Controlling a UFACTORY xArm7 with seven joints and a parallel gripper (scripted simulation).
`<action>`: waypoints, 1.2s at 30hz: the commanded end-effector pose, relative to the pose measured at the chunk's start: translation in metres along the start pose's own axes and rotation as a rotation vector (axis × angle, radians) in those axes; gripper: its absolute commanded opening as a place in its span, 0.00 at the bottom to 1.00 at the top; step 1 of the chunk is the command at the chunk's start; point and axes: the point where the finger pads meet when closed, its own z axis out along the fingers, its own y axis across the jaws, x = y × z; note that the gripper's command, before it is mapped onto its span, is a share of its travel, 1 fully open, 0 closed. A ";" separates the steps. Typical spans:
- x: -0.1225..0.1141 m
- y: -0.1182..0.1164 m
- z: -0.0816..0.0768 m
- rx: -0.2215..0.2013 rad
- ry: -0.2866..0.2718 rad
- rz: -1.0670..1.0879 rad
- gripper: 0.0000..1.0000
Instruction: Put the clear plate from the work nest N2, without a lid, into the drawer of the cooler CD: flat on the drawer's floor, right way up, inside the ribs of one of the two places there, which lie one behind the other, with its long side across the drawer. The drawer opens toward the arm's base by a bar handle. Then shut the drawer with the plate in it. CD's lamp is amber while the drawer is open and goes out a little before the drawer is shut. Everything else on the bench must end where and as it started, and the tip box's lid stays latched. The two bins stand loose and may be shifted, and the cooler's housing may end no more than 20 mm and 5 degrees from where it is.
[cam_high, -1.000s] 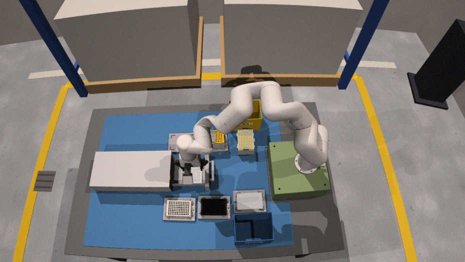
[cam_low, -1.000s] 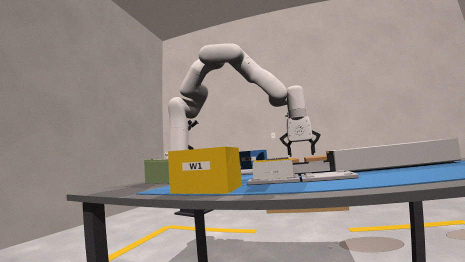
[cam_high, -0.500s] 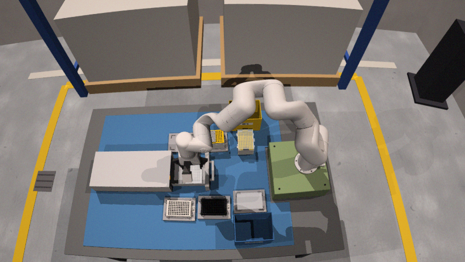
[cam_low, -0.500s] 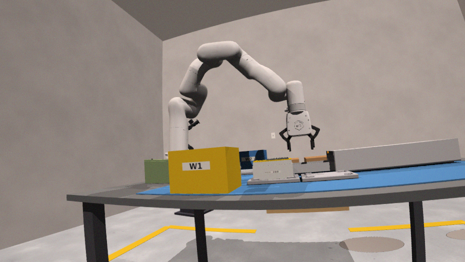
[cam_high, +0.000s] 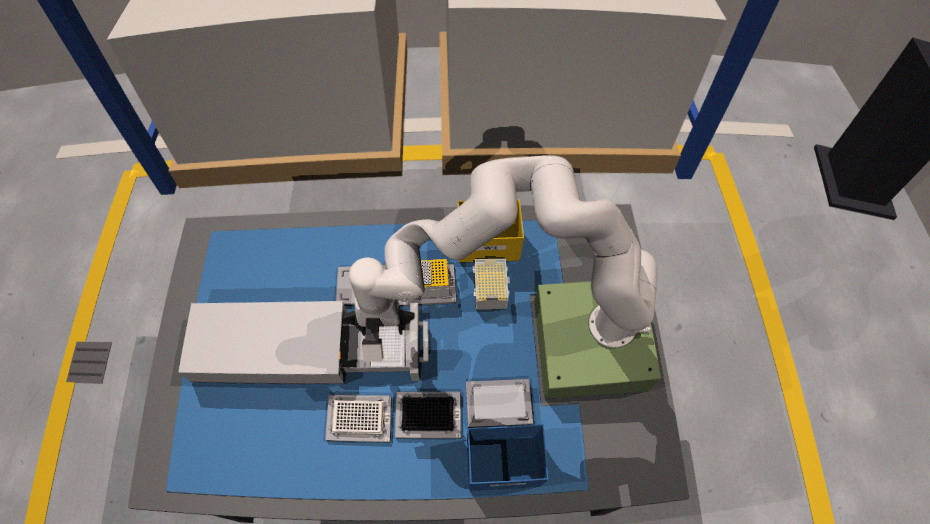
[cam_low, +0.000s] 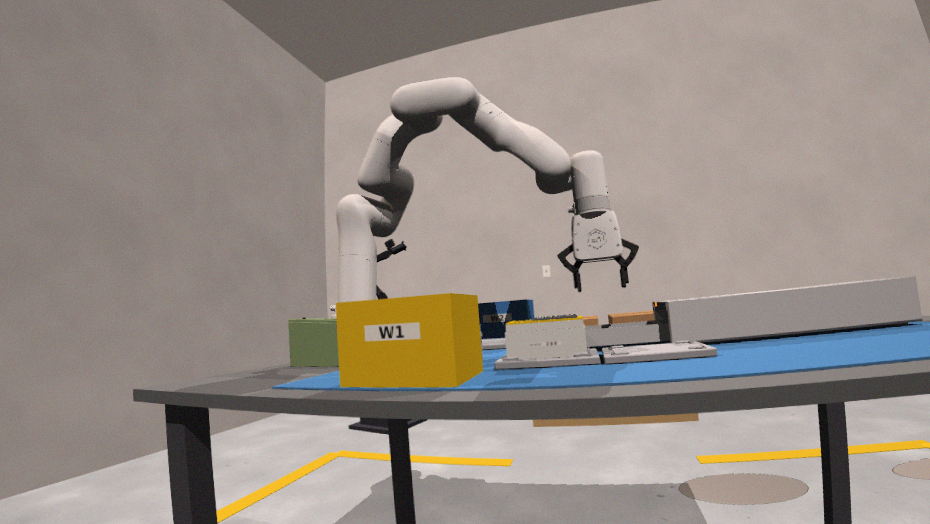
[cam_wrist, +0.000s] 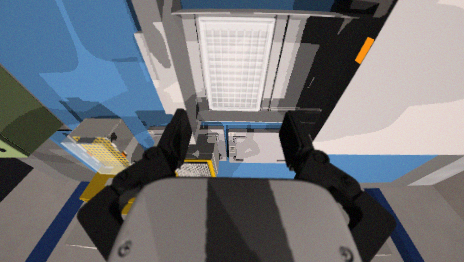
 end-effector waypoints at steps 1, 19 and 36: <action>0.000 0.001 -0.005 -0.004 0.000 0.000 1.00; 0.000 0.001 -0.032 -0.004 0.000 0.000 1.00; 0.000 -0.043 -0.026 -0.003 0.000 0.000 0.00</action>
